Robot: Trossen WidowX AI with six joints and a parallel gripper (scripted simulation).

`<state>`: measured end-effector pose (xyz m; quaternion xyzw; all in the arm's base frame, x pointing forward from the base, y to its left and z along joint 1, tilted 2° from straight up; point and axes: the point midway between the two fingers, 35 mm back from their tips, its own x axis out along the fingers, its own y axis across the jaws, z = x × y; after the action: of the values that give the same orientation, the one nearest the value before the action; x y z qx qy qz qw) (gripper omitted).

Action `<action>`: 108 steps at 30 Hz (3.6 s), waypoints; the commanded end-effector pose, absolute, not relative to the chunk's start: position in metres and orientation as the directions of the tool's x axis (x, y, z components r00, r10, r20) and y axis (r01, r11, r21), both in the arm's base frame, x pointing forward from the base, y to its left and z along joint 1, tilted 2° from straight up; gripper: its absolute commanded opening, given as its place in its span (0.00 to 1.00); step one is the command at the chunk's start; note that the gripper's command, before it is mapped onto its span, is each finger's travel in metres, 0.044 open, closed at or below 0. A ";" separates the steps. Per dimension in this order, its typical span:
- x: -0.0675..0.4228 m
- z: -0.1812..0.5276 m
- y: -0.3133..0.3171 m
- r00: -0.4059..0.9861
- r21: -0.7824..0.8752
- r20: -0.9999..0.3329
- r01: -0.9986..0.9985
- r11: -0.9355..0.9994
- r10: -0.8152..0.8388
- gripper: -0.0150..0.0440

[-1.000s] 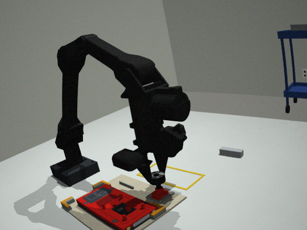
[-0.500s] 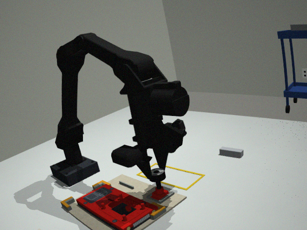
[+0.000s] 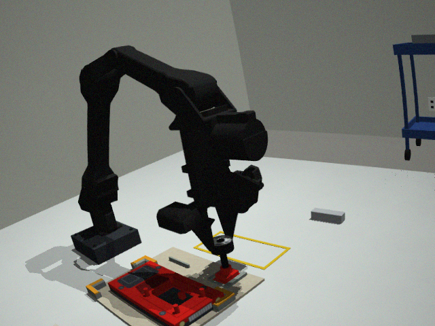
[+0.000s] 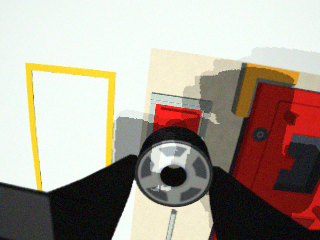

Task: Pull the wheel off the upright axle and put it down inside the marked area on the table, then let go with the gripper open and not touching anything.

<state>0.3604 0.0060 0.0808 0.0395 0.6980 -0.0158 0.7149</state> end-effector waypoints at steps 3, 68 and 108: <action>0.361 0.096 0.005 0.029 0.032 -0.999 0.073 0.997 0.030 0.25; 0.313 0.015 0.111 0.025 0.041 -0.999 0.073 0.997 0.039 0.25; 0.227 0.120 0.078 0.019 0.038 -0.999 0.073 0.997 0.037 1.00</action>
<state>0.2304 0.0800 0.1212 0.0435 0.6969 -0.0121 0.7158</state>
